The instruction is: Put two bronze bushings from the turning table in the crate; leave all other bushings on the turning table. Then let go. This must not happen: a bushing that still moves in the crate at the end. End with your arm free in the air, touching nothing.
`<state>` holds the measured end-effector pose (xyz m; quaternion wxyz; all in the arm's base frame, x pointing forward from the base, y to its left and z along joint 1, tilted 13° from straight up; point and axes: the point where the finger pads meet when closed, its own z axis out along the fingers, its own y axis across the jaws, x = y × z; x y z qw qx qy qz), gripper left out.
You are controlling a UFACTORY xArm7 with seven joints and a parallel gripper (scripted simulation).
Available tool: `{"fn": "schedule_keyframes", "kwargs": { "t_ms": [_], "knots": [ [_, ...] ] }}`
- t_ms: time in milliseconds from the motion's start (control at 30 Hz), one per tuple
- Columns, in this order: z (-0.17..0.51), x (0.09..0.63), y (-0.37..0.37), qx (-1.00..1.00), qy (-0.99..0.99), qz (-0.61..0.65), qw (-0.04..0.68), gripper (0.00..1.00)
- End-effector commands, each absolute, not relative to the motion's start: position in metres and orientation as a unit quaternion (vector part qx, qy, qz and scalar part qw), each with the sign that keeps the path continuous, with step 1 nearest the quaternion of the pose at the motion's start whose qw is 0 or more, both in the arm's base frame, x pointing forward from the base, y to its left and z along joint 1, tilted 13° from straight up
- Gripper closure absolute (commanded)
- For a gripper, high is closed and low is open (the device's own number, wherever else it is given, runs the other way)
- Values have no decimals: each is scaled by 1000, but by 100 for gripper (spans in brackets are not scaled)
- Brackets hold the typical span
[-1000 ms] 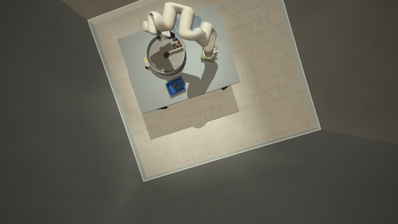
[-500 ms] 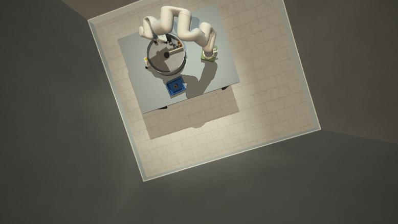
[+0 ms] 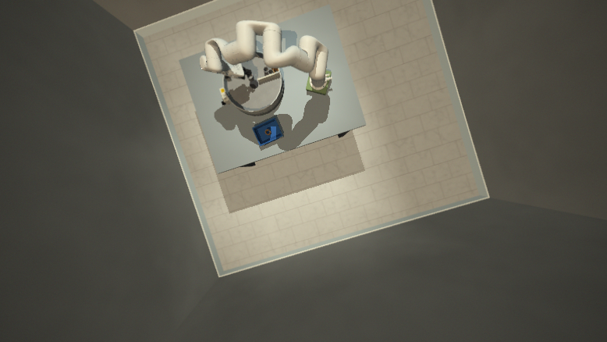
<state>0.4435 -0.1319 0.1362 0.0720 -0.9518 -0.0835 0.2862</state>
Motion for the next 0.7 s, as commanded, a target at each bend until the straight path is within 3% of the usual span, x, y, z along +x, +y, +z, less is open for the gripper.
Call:
{"fn": "schedule_keyframes", "kwargs": {
  "t_ms": [0, 667],
  "knots": [
    [139, 452, -130, -952, -81, 288, 72, 100],
    [117, 454, -124, -952, -81, 288, 72, 100]
  ]
}}
